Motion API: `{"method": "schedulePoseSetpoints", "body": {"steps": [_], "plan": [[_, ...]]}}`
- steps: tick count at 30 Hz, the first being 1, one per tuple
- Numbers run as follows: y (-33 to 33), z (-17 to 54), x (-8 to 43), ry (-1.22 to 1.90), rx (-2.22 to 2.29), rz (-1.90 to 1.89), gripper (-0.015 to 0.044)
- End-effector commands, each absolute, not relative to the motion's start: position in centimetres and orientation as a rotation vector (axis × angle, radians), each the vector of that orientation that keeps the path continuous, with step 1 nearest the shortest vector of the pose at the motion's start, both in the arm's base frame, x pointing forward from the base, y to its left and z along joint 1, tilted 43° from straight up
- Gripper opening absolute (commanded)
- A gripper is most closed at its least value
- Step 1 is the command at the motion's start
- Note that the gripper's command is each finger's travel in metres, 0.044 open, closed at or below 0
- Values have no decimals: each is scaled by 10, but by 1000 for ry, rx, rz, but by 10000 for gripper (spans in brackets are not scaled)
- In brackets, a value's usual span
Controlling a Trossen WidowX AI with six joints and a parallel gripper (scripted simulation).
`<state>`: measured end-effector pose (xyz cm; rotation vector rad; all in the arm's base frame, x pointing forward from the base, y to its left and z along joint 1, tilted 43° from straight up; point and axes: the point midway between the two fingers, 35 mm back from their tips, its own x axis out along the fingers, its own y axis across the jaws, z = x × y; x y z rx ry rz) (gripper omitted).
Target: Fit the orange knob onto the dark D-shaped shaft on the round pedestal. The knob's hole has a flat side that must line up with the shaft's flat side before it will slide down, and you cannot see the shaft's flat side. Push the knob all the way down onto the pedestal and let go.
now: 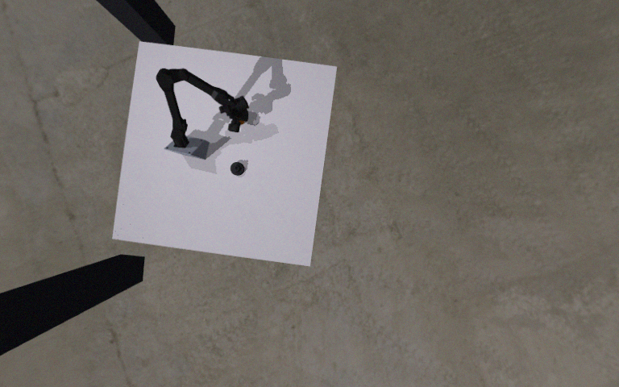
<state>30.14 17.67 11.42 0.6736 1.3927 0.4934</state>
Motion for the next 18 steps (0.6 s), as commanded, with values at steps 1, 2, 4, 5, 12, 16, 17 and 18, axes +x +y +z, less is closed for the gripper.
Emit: {"method": "schedulePoseSetpoints", "body": {"steps": [1, 2, 4, 5, 12, 16, 17, 18], "plan": [[176, 113, 302, 1394, 676, 487, 151], [176, 113, 302, 1394, 676, 487, 144], [176, 113, 302, 1394, 676, 487, 111], [176, 114, 302, 1394, 675, 487, 85], [156, 129, 303, 1394, 644, 494, 0], [138, 144, 303, 1396, 636, 492, 0], [133, 148, 302, 1397, 637, 491, 0], [128, 152, 302, 1398, 638, 489, 0]]}}
